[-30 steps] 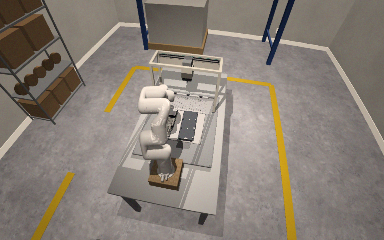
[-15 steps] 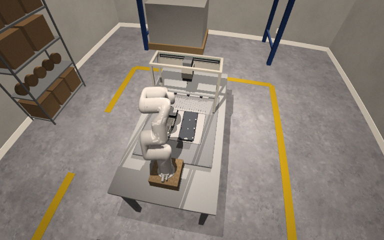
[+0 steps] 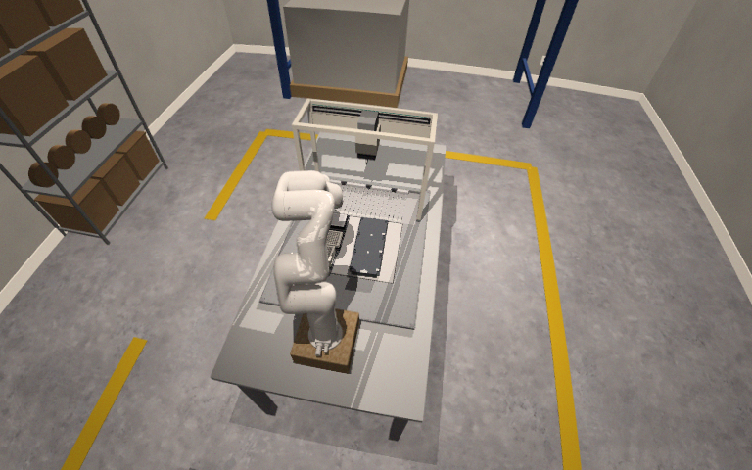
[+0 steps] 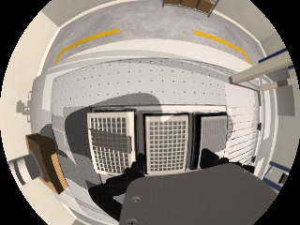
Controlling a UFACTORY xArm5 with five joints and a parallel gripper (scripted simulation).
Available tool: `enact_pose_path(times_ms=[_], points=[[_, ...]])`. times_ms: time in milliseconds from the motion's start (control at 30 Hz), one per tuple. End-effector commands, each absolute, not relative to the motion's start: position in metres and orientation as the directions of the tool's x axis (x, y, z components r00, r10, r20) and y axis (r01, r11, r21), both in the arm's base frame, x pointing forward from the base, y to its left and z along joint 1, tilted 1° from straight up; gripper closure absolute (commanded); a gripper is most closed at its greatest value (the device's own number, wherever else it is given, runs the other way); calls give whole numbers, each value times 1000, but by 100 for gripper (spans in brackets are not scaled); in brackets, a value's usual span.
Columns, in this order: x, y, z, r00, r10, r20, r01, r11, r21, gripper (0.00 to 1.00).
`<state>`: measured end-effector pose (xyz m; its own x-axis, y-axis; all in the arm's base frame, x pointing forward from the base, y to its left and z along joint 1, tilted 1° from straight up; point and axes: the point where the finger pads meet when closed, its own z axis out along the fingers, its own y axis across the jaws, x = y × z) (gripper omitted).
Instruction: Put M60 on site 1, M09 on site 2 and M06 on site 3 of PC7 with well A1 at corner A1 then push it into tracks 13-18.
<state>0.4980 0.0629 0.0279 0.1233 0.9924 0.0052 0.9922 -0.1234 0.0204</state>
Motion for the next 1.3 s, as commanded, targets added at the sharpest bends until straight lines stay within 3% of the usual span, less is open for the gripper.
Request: enact_pose_path(times_ms=[0, 900, 1267], points=[[500, 63, 21, 123, 992, 10, 992, -123, 24, 0], [501, 63, -17, 123, 992, 10, 992, -123, 23, 0], [501, 63, -17, 123, 992, 10, 992, -123, 23, 0]])
